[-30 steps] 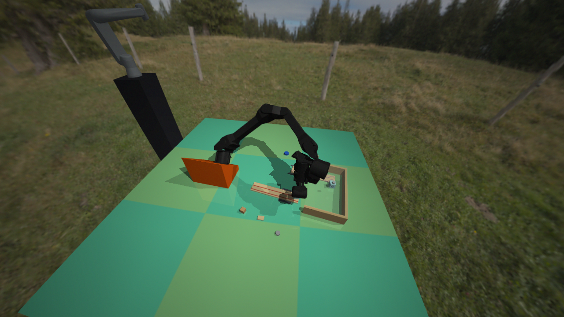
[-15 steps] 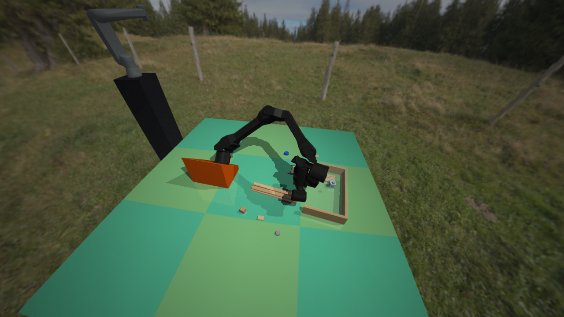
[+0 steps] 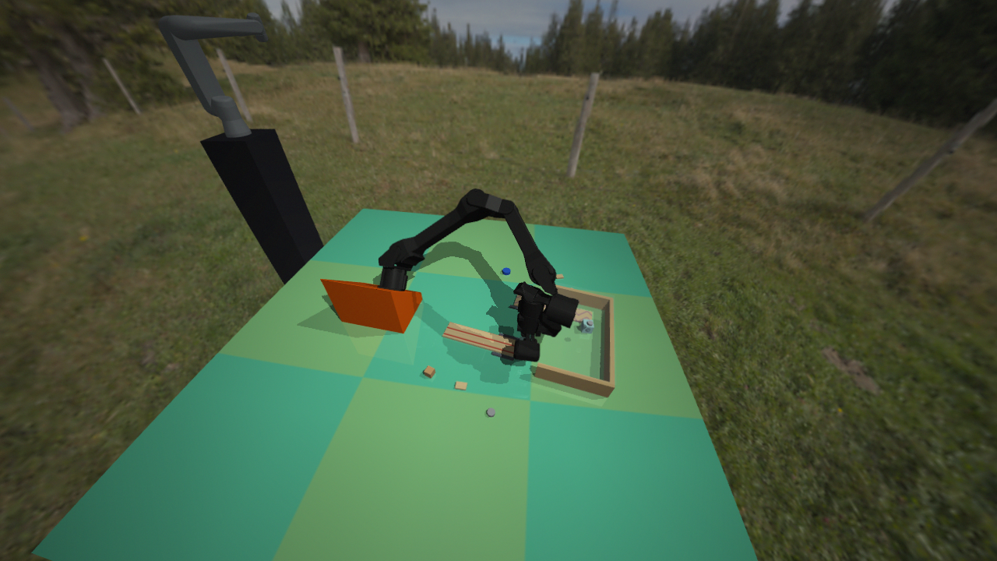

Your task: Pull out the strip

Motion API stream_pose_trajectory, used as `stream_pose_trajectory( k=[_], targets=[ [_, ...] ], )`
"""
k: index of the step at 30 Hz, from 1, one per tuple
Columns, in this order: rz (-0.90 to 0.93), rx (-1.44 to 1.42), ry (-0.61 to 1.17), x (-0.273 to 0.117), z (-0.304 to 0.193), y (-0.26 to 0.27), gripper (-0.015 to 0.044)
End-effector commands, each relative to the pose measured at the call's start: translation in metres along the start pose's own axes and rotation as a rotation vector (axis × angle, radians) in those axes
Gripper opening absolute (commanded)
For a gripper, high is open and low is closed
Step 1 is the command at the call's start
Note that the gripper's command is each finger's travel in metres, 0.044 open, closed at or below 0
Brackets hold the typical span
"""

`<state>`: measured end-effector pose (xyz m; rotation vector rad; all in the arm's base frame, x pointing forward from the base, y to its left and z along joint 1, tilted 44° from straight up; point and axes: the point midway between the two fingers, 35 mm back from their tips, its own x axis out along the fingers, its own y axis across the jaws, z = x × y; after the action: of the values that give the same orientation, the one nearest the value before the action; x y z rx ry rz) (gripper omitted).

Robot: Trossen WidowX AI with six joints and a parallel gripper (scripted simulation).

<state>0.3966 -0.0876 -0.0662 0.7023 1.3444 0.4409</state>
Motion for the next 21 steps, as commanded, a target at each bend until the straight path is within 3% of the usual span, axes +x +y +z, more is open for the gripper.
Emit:
stream_pose_trajectory(
  k=[1,3,13,17,21],
  targets=[
    [0.000,0.000,0.000,0.000,0.000,0.000,0.0224],
    [0.000,0.000,0.000,0.000,0.000,0.000,0.0171],
    [0.000,0.000,0.000,0.000,0.000,0.000,0.0105],
    [0.000,0.000,0.000,-0.002,-0.002,0.000,0.0000],
    [0.000,0.002,0.001,-0.014,-0.017,0.002,0.0000]
  ],
)
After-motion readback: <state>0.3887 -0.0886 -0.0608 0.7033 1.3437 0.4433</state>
